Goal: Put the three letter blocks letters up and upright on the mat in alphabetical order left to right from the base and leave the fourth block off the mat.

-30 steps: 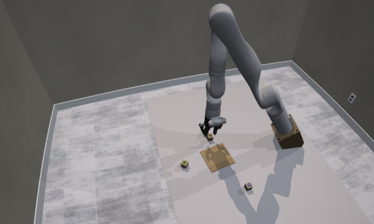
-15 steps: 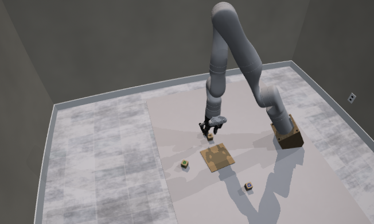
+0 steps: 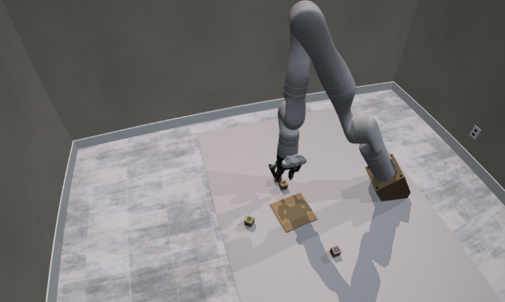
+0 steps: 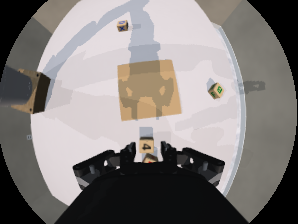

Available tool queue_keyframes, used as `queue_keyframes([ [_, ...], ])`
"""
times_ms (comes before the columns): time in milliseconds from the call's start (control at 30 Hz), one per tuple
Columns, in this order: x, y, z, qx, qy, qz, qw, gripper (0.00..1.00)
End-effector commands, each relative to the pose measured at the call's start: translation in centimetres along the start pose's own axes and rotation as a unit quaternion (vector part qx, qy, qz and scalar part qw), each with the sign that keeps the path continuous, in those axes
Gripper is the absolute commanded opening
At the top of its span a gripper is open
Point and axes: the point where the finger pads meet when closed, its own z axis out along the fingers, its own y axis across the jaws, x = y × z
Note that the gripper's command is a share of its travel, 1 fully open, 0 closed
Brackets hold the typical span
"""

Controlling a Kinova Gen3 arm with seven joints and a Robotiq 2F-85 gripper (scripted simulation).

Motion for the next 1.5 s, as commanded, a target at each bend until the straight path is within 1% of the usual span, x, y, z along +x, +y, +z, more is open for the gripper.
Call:
queue_keyframes([
  [0, -1.1, -0.3, -0.3, 0.001, -0.008, 0.014, 1.0, 0.46],
  [1467, -1.0, -0.3, -2.7, 0.001, -0.008, 0.013, 1.0, 0.46],
])
